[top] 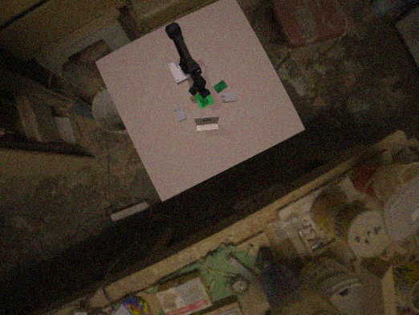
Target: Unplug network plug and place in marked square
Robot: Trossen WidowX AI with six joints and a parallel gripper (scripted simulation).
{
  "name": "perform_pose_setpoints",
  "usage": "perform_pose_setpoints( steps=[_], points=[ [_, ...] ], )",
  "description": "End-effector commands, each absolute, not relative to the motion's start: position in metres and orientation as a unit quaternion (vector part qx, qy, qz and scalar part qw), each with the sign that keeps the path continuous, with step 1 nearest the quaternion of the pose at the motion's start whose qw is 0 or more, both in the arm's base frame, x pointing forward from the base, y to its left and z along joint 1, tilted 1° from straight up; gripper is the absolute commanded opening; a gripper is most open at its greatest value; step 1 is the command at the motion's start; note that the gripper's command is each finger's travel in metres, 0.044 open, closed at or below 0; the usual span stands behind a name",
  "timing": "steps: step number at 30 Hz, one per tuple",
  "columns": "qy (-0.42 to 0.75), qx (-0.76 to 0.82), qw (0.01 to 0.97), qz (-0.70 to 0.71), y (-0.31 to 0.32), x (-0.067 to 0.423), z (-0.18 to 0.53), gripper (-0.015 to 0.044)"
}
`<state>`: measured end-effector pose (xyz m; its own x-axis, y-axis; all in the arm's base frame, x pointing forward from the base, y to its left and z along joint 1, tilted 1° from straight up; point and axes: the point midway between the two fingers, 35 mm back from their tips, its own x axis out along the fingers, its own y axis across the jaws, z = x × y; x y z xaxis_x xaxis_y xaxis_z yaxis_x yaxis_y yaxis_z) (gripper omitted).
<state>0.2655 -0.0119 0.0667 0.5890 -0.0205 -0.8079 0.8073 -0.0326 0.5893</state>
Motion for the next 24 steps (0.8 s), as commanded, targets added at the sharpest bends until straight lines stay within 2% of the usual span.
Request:
perform_pose_setpoints(
  steps=[1,24],
  points=[
    [0.312,0.638,0.62,-0.334,-0.011,0.264,0.057,0.0],
    [0.312,0.638,0.62,-0.334,-0.011,0.261,0.022,0.0]
  ],
)
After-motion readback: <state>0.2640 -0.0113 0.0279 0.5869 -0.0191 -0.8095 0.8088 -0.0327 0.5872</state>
